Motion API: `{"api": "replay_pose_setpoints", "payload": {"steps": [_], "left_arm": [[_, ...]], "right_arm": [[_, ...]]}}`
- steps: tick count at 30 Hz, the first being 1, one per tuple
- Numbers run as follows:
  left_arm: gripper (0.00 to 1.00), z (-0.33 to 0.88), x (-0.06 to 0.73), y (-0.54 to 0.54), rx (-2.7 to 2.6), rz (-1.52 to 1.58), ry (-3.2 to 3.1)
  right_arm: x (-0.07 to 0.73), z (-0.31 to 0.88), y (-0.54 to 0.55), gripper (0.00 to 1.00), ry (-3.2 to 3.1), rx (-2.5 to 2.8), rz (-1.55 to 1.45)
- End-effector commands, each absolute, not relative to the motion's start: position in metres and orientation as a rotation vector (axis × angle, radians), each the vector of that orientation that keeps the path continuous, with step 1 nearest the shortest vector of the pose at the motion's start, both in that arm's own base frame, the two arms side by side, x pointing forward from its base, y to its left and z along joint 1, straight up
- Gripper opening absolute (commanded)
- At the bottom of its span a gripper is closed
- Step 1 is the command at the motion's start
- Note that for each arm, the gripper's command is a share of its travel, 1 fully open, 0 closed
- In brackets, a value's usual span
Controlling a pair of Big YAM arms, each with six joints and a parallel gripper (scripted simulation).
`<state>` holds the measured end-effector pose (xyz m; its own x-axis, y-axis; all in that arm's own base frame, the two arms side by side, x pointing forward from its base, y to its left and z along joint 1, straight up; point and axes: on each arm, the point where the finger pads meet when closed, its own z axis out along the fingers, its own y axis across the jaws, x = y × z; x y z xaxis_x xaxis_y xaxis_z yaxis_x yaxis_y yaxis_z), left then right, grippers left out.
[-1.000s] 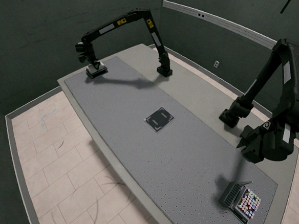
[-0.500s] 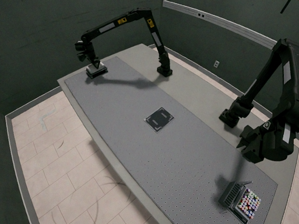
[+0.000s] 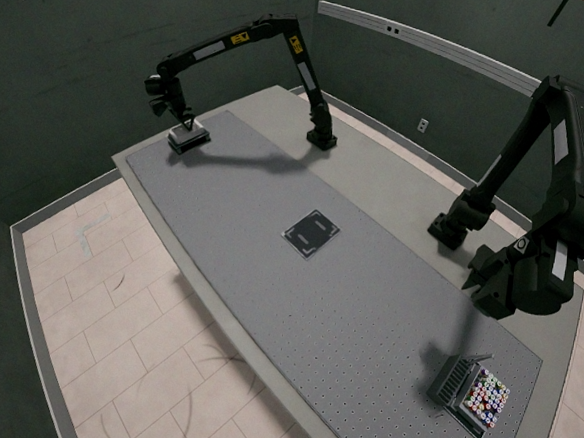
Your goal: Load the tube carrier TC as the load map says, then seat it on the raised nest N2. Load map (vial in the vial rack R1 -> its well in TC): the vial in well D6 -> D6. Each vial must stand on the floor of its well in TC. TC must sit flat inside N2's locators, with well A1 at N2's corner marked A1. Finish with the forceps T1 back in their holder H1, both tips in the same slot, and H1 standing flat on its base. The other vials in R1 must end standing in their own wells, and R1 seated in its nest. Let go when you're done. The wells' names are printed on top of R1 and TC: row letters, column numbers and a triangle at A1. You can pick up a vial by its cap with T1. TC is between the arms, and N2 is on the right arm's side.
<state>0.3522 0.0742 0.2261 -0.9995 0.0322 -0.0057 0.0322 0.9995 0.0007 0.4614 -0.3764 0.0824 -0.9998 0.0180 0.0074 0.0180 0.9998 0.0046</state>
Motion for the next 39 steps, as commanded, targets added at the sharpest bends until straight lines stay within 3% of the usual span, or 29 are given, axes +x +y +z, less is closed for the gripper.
{"api": "replay_pose_setpoints", "payload": {"steps": [1, 39], "left_arm": [[0.24, 0.238, 0.36, 0.077, 0.024, 0.012, 3.106], [0.24, 0.238, 0.36, 0.077, 0.024, 0.012, 3.106]], "right_arm": [[0.476, 0.12, -0.394, 1.0, -3.189, -0.031, 0.06], [0.432, 0.153, -0.283, 1.0, -3.158, 0.008, 0.015]]}}
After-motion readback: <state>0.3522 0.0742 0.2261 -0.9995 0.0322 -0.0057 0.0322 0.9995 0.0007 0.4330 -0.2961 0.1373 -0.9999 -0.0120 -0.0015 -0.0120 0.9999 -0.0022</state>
